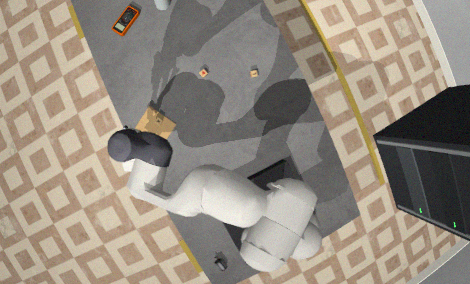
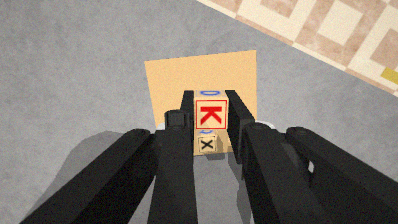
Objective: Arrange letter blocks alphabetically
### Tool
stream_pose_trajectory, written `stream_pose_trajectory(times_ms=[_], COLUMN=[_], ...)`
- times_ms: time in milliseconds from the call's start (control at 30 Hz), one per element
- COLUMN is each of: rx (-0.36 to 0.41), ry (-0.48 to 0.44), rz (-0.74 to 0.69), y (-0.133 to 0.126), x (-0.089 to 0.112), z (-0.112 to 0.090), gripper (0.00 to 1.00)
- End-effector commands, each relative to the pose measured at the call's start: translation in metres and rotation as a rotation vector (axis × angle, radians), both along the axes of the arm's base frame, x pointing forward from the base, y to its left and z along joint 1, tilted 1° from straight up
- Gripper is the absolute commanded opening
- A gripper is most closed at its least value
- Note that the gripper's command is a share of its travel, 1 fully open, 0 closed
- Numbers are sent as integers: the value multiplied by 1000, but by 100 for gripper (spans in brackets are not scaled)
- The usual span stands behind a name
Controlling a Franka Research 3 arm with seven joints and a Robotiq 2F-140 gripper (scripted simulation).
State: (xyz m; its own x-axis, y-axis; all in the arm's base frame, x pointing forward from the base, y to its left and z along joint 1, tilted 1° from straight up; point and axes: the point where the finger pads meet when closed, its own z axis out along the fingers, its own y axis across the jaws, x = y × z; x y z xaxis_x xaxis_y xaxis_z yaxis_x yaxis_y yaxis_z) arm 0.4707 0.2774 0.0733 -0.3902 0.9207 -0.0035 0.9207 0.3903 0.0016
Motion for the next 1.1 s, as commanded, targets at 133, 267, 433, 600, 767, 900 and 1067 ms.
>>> stream_pose_trajectory(times_ms=[133,267,433,600,767,900,1067], rx=[-7,-7,-7,-7,-7,-7,-7], ry=[7,7,7,7,7,7,7], rz=[64,64,64,64,64,64,64], y=[3,3,3,3,3,3,3], x=[-3,-3,-3,-3,-2,-2,-2], z=[-1,-1,-2,-11,-30,-40,-64], gripper=[22,22,22,22,22,22,22])
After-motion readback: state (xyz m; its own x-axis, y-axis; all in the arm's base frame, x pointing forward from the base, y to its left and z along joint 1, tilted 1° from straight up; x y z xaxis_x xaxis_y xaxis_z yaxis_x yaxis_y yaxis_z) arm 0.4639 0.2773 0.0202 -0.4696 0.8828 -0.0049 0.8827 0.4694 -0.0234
